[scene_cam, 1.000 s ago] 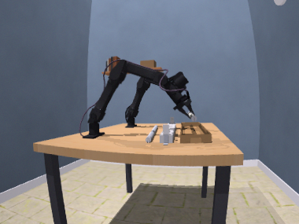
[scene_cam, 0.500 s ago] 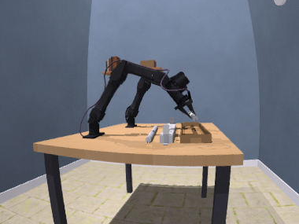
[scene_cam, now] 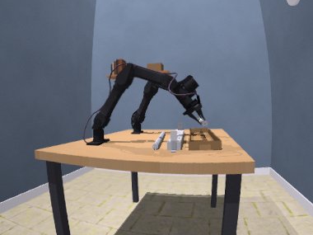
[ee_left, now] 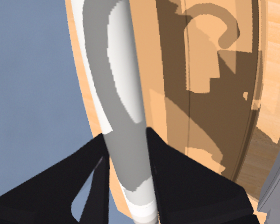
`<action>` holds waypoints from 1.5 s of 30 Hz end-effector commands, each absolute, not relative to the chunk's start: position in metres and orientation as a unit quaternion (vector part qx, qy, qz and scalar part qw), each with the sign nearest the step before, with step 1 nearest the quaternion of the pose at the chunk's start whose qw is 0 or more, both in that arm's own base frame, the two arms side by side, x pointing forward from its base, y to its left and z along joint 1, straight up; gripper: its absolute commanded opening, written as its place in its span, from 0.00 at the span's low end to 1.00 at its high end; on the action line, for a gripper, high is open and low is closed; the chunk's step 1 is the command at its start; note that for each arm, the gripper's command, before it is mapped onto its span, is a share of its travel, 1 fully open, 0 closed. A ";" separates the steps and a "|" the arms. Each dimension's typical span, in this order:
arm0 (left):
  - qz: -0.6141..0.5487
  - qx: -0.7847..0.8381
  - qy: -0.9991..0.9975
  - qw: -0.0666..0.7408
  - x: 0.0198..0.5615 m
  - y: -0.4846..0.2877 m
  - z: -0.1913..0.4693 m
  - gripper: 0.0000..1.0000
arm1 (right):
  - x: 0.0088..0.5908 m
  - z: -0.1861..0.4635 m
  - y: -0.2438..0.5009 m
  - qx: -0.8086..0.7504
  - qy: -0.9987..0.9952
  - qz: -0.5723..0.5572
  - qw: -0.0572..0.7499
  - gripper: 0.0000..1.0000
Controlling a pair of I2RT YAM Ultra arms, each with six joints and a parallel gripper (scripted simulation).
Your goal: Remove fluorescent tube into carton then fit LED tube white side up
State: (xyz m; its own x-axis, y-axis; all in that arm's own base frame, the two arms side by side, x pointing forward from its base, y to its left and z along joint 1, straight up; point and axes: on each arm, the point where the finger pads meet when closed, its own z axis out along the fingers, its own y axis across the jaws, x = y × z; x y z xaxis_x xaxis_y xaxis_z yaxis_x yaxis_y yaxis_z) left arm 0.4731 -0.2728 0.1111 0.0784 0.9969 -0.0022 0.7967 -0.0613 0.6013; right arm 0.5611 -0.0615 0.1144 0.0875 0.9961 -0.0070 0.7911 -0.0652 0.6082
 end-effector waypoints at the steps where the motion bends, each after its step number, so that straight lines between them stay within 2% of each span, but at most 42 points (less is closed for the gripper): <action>1: 0.215 0.689 0.643 0.257 0.475 -0.277 0.126 0.11 | 0.564 0.127 -0.059 0.692 0.636 0.230 0.250 0.11; 4: 0.213 0.695 0.636 0.260 0.475 -0.282 0.129 0.11 | 0.566 0.142 -0.059 0.690 0.631 0.243 0.257 0.11; 8: 0.208 0.696 0.641 0.246 0.471 -0.280 0.110 0.11 | 0.562 0.107 -0.061 0.696 0.641 0.221 0.236 0.11; 12: 0.207 0.698 0.640 0.243 0.471 -0.280 0.102 0.11 | 0.563 0.119 -0.066 0.695 0.634 0.230 0.249 0.11; 14: 0.207 0.700 0.640 0.241 0.472 -0.282 0.096 0.11 | 0.563 0.104 -0.064 0.697 0.638 0.223 0.241 0.11; 17: 0.209 0.696 0.641 0.248 0.472 -0.280 0.107 0.11 | 0.565 0.113 -0.064 0.695 0.637 0.227 0.246 0.11; 21: 0.206 0.702 0.640 0.235 0.470 -0.280 0.085 0.11 | 0.563 0.092 -0.059 0.696 0.642 0.222 0.235 0.11; 26: 0.212 0.695 0.639 0.251 0.475 -0.278 0.113 0.11 | 0.570 0.106 -0.065 0.693 0.636 0.228 0.250 0.11; 27: 0.223 0.684 0.638 0.275 0.483 -0.282 0.127 0.11 | 0.572 0.123 -0.067 0.690 0.630 0.236 0.266 0.11; 31: 0.209 0.699 0.640 0.239 0.471 -0.277 0.088 0.11 | 0.569 0.105 -0.065 0.694 0.634 0.230 0.251 0.11; 34: 0.210 0.697 0.640 0.245 0.474 -0.279 0.097 0.11 | 0.568 0.102 -0.065 0.695 0.635 0.228 0.249 0.11; 37: 0.207 0.702 0.641 0.233 0.470 -0.278 0.077 0.11 | 0.562 0.077 -0.061 0.698 0.642 0.217 0.231 0.11; 42: 0.218 0.691 0.641 0.252 0.477 -0.279 0.091 0.11 | 0.568 0.108 -0.069 0.693 0.629 0.232 0.265 0.11; 45: 0.212 0.699 0.644 0.229 0.470 -0.275 0.067 0.11 | 0.562 0.078 -0.065 0.698 0.638 0.215 0.242 0.11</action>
State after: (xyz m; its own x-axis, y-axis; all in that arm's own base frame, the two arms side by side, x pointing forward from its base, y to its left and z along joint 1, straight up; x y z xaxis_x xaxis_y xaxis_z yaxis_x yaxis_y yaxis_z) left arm 0.4720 -0.2731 0.0809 0.0813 0.9967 -0.0011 0.7973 -0.0644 0.6001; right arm 0.5598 -0.0618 0.0811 0.0887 0.9961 -0.0030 0.7935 -0.0688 0.6046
